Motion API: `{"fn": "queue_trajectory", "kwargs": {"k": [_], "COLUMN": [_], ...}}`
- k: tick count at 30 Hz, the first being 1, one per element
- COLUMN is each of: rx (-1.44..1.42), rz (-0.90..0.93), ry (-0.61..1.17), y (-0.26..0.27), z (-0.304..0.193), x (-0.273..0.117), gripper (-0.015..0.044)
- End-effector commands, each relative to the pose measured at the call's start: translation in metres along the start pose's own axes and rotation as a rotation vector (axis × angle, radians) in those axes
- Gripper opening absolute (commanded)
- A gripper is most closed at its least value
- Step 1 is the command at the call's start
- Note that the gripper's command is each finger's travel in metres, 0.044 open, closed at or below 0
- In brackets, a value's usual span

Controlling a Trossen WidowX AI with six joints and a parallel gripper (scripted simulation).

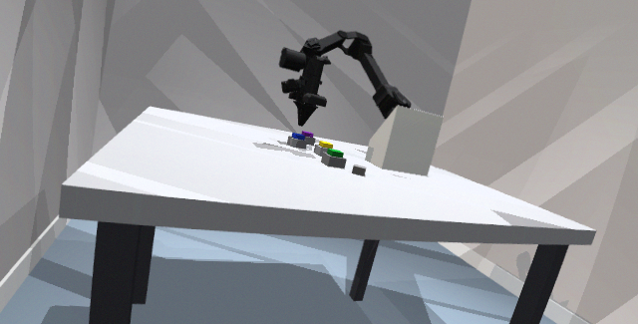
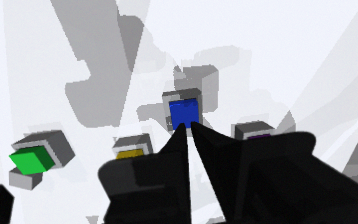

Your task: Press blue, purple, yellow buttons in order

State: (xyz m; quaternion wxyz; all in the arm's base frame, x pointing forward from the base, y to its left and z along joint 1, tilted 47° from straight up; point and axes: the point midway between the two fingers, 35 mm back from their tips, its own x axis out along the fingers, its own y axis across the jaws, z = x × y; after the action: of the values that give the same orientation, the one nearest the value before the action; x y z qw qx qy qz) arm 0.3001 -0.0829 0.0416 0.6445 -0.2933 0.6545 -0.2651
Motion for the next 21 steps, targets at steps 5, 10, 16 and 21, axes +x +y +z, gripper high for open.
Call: {"fn": "queue_trajectory", "kwargs": {"k": [5,10,16,21], "rx": [-0.005,-0.005,-0.005,-0.005], "rz": [-0.006,-0.006,-0.006,-0.007], "ry": [0.003,0.003,0.003,0.003], "y": [-0.001,0.000,-0.001,-0.001], "z": [-0.001,-0.001,-0.001,-0.001], "x": [0.003,0.011,0.020,0.029], "gripper": [0.0020,0.0020,0.0020,0.0020]}}
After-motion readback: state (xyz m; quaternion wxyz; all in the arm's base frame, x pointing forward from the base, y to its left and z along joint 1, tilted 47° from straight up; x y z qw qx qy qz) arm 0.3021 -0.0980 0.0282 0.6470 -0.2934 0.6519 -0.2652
